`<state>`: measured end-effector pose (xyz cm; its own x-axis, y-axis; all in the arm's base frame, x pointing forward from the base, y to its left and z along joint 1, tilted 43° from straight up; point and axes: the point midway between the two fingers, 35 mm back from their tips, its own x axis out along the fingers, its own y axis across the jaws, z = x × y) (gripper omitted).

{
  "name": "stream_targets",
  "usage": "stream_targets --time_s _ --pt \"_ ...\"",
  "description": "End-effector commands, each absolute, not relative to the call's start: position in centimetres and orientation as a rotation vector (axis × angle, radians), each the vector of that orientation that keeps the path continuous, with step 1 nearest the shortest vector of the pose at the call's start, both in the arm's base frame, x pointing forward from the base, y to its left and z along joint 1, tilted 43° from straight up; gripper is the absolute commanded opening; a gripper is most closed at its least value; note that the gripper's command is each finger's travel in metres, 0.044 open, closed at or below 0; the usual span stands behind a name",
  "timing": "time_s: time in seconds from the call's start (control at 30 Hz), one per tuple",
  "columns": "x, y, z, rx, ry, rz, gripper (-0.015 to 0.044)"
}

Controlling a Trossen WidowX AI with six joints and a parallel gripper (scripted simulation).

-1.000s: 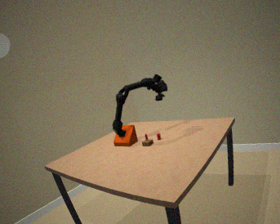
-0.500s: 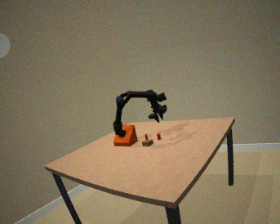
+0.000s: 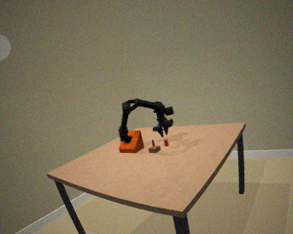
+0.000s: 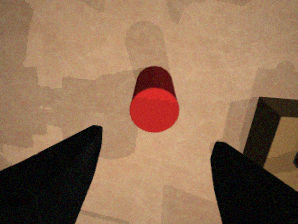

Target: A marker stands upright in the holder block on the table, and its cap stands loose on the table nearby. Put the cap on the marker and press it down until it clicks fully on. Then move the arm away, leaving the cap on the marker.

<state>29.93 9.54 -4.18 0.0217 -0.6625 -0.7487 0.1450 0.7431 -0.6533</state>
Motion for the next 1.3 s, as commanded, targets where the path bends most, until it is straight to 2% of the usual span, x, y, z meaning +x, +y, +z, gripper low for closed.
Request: stream_targets --time_s 0.0,1.27 --pt "29.9 8.9 -5.0 -0.468 1.416 -0.656 0.0242" --pt "30.0 4.9 -9.5 -0.47 1.414 -0.658 0.0242"
